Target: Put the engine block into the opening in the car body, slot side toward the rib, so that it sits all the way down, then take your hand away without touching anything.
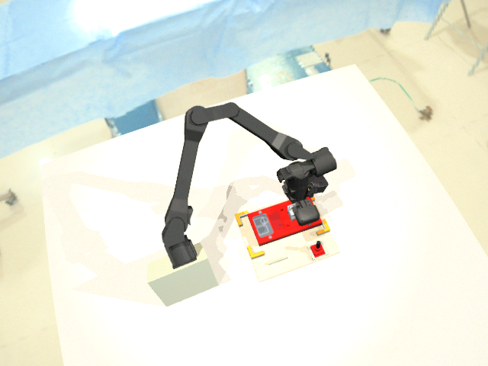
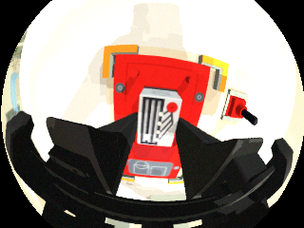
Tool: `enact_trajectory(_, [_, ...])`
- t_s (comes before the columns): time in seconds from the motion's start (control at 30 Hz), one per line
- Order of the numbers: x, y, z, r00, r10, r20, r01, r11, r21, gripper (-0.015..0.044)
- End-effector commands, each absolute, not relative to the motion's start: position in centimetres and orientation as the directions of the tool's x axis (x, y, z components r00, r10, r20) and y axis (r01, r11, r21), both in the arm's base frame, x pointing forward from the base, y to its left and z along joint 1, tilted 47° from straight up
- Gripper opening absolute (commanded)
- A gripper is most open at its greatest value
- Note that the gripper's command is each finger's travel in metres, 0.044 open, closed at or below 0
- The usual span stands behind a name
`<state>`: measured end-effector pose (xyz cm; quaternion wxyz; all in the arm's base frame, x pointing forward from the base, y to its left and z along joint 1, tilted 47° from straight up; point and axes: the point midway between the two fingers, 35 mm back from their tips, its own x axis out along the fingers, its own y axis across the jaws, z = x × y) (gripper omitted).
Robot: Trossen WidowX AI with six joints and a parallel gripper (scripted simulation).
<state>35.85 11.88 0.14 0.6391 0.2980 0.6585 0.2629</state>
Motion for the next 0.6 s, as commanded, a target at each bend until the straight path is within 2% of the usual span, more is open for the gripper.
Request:
enact_trajectory(0.0, [35.81,11.98,0.05,-0.007,0.732,-0.682,0.063,0.681,0.73,0.016])
enact_trajectory(0.57, [35.8,12.12,-0.08,-0.007,0.732,-0.682,0.063,0.681,0.73,0.016])
